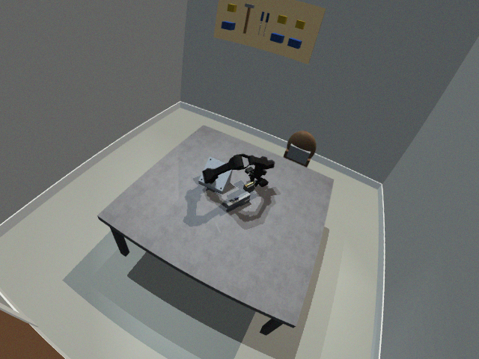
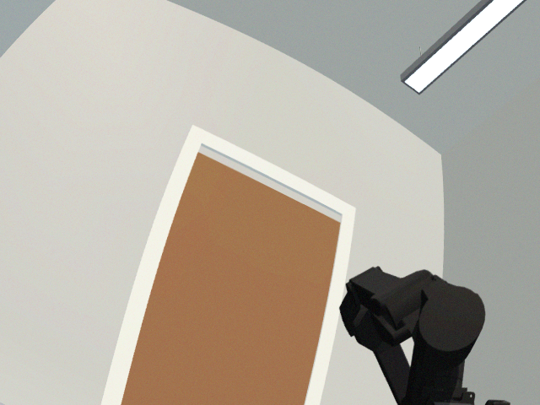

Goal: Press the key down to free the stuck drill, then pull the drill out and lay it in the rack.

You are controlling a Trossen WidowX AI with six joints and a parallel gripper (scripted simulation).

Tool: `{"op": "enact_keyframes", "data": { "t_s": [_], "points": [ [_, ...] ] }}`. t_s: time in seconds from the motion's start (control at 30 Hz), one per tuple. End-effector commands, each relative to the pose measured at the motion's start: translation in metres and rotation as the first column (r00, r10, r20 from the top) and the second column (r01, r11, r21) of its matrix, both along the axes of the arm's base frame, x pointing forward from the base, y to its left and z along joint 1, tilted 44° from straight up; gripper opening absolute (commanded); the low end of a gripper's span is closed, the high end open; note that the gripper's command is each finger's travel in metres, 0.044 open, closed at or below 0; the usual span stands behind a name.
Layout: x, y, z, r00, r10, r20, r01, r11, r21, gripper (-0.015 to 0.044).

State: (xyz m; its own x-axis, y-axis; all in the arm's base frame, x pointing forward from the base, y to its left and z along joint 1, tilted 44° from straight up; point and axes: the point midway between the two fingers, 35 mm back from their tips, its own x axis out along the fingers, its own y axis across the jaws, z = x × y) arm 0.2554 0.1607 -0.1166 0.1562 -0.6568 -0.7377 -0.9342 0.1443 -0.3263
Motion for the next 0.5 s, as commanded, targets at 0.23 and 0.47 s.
{"op": "enact_keyframes", "data": {
  "t_s": [0.23,0.47],
  "points": [
    [-0.001,0.0,0.0,1.0,-0.002,-0.005,0.002,1.0,0.0,0.044],
    [-0.006,0.019,0.023,1.0,-0.007,-0.009,0.006,1.0,-0.008,0.044]
  ]
}}
